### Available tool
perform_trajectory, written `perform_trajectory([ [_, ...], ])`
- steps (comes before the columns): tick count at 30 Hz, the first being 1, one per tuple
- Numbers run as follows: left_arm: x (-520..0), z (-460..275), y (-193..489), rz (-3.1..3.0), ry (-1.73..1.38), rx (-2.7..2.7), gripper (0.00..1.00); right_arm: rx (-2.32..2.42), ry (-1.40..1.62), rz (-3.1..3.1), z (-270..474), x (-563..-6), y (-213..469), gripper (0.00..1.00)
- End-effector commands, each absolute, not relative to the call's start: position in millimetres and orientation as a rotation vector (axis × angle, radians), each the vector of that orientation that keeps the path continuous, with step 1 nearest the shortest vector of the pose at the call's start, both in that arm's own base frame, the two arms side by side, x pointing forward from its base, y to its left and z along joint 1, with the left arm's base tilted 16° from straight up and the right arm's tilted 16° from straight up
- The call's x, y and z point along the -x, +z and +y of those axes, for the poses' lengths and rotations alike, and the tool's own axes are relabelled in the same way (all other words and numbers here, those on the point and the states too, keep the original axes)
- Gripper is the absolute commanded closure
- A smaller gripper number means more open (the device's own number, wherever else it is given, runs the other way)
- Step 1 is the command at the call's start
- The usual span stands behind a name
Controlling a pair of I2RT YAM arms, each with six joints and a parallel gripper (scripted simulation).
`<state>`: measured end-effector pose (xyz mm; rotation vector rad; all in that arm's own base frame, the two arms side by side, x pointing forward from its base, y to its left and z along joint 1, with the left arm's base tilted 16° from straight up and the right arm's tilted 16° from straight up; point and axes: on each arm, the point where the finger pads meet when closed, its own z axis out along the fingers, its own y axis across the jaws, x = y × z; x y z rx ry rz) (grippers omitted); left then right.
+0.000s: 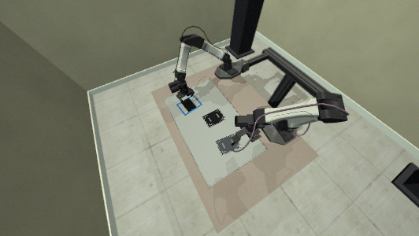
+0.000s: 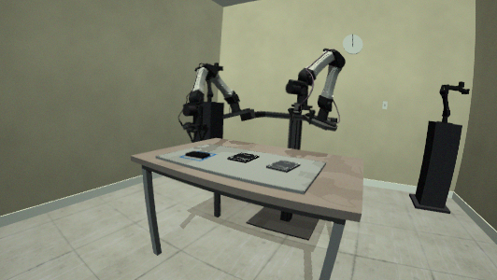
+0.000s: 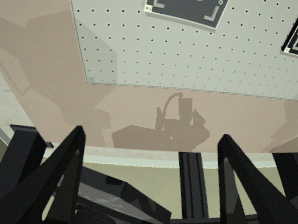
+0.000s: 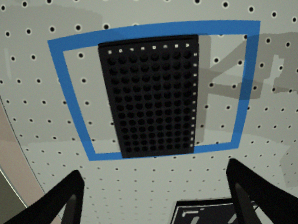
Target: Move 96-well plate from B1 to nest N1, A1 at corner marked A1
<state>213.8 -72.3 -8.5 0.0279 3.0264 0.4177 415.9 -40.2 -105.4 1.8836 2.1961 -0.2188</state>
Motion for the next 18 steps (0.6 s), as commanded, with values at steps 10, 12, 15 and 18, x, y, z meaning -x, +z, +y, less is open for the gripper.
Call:
perform_trajectory([
  [10, -207.1, -71.2, -6.3, 3.036, 0.415, -0.028, 0.0, -1.422, -0.276, 2.52, -42.2, -419.8, -103.9, 0.0],
  [12, -207.1, -71.2, -6.3, 3.036, 0.415, -0.028, 0.0, -1.422, -0.276, 2.52, -42.2, -419.8, -103.9, 0.0],
  [15, -207.1, -71.2, -6.3, 3.036, 0.415, -0.028, 0.0, -1.298, -0.293, 2.595, -42.1, -419.8, -103.9, 0.0],
  [18, -207.1, -71.2, -6.3, 3.036, 0.415, -0.028, 0.0, -1.17, -0.309, 2.665, -42.0, -419.9, -103.9, 0.0],
])
